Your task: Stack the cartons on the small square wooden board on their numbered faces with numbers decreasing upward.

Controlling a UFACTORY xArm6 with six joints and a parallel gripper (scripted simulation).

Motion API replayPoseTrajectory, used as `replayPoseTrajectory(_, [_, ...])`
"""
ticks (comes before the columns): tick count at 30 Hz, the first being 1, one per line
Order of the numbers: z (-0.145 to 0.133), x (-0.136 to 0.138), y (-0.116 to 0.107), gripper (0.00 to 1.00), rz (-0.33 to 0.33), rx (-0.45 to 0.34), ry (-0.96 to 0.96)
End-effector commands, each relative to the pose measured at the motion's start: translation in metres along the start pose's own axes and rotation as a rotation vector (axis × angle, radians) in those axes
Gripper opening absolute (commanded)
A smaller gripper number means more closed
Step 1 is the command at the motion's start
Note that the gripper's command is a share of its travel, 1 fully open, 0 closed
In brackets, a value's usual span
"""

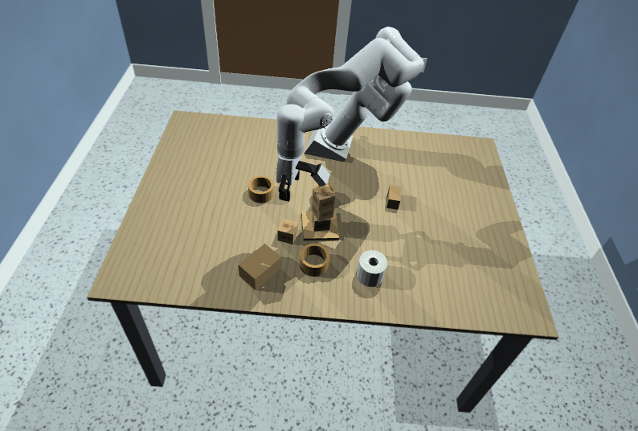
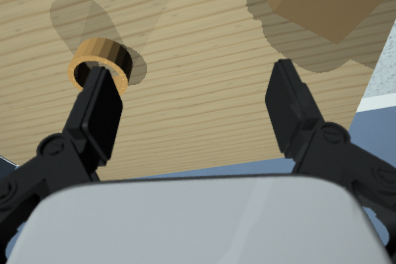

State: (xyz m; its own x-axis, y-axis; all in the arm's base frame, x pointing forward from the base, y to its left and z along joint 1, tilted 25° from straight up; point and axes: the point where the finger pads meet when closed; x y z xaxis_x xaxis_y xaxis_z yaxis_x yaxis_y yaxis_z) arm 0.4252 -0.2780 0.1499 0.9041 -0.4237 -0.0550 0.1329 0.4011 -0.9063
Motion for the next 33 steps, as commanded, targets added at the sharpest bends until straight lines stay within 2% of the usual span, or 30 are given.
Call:
replayPoseTrajectory(1, [0.000,0.001,-0.001,1.00,-0.004,-0.001,-0.001])
replayPoseTrajectory(33, [0.000,0.001,0.011,1.00,-0.004,-0.002,-0.001])
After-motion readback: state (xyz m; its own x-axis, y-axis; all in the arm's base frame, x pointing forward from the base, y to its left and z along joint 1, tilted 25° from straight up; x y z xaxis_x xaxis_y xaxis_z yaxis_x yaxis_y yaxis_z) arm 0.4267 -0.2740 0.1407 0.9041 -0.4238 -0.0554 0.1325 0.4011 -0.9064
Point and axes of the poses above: the point where the finger pads meet when closed, its own y axis out along the fingers, its own x axis across the jaws, z = x × y, and after that the axes turned 5 degrees about y, right-handed
